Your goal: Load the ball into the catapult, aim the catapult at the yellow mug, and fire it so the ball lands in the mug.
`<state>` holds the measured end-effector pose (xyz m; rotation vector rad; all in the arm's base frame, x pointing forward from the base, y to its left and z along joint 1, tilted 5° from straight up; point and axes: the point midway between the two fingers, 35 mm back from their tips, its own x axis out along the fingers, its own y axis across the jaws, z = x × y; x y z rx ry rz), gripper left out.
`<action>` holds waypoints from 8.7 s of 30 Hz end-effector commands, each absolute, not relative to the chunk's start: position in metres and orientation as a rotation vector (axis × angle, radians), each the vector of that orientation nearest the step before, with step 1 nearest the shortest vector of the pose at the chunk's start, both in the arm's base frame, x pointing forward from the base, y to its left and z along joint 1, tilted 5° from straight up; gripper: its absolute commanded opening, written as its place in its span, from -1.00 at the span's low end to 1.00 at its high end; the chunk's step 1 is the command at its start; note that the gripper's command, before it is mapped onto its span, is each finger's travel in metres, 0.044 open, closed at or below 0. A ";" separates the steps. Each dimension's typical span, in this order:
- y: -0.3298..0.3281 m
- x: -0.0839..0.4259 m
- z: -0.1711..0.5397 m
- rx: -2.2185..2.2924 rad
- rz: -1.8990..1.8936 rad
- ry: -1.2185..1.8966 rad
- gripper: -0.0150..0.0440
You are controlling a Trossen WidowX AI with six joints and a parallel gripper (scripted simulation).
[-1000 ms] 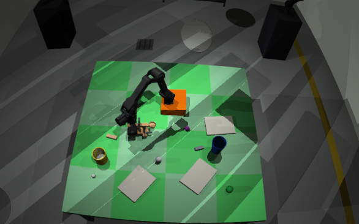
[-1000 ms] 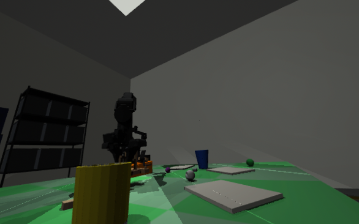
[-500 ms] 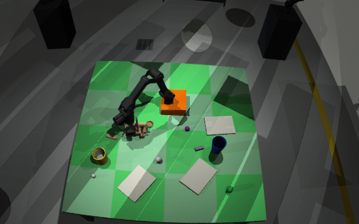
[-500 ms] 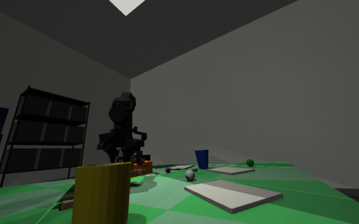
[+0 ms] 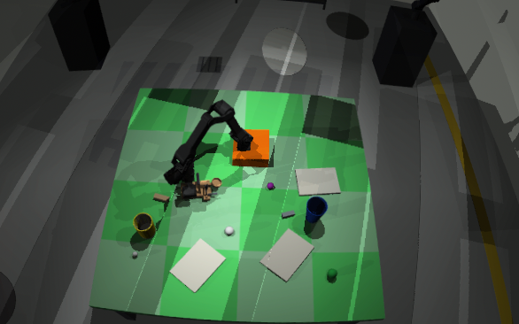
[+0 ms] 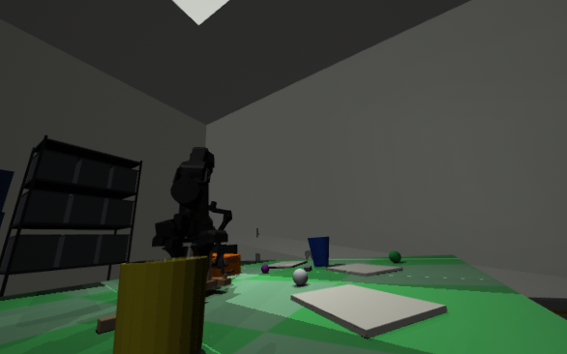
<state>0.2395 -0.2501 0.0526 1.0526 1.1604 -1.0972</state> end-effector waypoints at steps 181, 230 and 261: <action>-0.246 0.259 0.039 0.548 -0.638 1.380 -0.49; -0.241 0.255 0.075 0.542 -0.631 1.381 1.00; -0.246 0.258 0.038 0.543 -0.637 1.374 0.82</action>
